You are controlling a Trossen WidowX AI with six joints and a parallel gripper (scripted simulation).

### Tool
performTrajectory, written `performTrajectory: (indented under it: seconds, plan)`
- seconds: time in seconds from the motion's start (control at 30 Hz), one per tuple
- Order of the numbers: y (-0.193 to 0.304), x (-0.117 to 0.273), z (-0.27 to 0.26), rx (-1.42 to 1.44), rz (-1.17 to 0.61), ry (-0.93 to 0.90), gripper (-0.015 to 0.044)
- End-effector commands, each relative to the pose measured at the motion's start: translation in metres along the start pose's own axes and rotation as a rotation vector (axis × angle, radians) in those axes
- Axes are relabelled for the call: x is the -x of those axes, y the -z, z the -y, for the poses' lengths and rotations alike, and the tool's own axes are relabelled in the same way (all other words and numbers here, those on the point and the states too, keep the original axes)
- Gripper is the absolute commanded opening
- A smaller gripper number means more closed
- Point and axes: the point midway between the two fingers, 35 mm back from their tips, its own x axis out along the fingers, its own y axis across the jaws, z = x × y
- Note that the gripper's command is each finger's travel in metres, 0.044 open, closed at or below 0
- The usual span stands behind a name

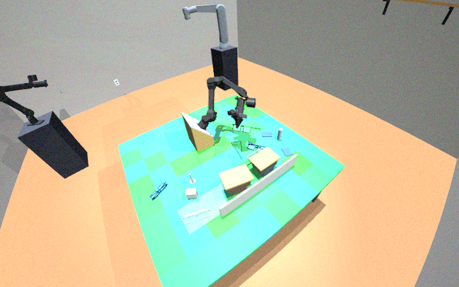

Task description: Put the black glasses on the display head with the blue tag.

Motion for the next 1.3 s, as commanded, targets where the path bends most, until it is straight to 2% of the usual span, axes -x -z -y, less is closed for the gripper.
performTrajectory:
  seconds: [0.0,0.63,1.27]
  plan:
    - [-0.004,-0.017,-0.006,0.047,0.045,0.057,0.0000]
    - [-0.040,-0.080,-0.028,0.172,0.100,0.342,0.0000]
    - [-0.092,-0.129,-0.045,0.195,-0.080,0.565,0.0000]
